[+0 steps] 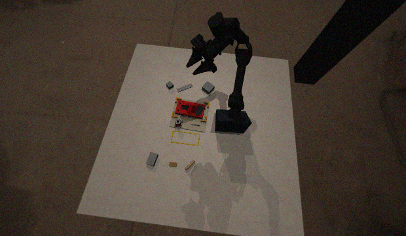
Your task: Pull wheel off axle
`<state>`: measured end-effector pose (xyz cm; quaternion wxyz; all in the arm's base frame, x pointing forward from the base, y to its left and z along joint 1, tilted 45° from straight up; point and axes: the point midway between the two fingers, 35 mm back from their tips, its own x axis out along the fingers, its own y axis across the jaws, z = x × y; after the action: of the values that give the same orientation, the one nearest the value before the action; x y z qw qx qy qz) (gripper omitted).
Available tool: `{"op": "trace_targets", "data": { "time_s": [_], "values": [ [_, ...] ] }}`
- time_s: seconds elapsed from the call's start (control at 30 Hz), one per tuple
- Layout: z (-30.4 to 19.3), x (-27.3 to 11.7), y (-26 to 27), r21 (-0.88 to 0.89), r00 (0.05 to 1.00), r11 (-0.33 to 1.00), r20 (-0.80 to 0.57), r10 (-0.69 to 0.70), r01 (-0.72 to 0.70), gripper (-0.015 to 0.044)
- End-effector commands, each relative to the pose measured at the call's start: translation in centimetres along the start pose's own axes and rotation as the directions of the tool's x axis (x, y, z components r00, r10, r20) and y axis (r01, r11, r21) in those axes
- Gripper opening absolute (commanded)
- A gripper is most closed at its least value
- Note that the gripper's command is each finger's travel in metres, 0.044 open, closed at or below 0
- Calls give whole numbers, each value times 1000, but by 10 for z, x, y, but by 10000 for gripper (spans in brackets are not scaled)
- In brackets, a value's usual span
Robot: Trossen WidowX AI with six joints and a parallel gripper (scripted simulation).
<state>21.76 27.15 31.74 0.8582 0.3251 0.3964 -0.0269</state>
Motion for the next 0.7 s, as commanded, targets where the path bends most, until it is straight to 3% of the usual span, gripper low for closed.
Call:
{"op": "trace_targets", "data": {
  "time_s": [0.0, 0.3, 0.67],
  "values": [
    [5, 40, -12, 60, 993, 992, 47, -110, 107, 300],
    [36, 158, -81, 289, 879, 871, 152, -453, 398, 300],
    [68, 256, -225, 556, 587, 563, 159, -794, 611, 300]
  ]
}}
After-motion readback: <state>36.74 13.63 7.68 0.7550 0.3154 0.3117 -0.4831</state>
